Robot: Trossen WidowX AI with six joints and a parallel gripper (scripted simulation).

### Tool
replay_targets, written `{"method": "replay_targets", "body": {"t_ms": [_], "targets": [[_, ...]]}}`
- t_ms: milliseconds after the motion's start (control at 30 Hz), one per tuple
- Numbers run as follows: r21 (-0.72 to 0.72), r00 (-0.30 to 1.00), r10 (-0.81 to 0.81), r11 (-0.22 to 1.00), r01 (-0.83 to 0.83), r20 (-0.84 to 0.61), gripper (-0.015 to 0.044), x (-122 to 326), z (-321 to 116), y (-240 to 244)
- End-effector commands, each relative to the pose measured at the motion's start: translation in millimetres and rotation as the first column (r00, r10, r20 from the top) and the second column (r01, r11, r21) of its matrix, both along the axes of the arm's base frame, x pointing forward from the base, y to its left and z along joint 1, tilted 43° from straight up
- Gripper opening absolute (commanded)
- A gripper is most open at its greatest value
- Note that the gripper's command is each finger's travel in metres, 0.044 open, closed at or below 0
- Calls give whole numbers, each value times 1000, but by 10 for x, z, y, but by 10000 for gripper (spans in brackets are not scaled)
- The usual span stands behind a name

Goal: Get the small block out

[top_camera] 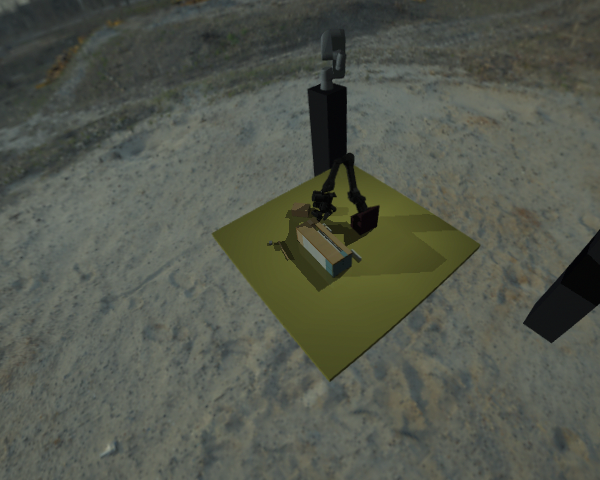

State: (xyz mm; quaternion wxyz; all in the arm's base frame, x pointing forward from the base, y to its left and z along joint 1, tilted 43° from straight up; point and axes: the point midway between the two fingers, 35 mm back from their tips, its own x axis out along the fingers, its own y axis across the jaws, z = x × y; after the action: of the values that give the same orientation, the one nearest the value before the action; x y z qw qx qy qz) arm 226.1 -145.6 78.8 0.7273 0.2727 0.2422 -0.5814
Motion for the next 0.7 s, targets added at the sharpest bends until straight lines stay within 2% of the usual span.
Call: {"method": "replay_targets", "body": {"t_ms": [0, 200, 433, 667], "targets": [[348, 647, -579, 816, 462, 497, 285, -45, -148, -59], [556, 338, -744, 660, 505, 577, 285, -11, -186, -30], [777, -59, -848, 451, 440, 526, 285, 24, -225, 2], [792, -91, -852, 434, 430, 515, 285, 27, -228, 5]]}}
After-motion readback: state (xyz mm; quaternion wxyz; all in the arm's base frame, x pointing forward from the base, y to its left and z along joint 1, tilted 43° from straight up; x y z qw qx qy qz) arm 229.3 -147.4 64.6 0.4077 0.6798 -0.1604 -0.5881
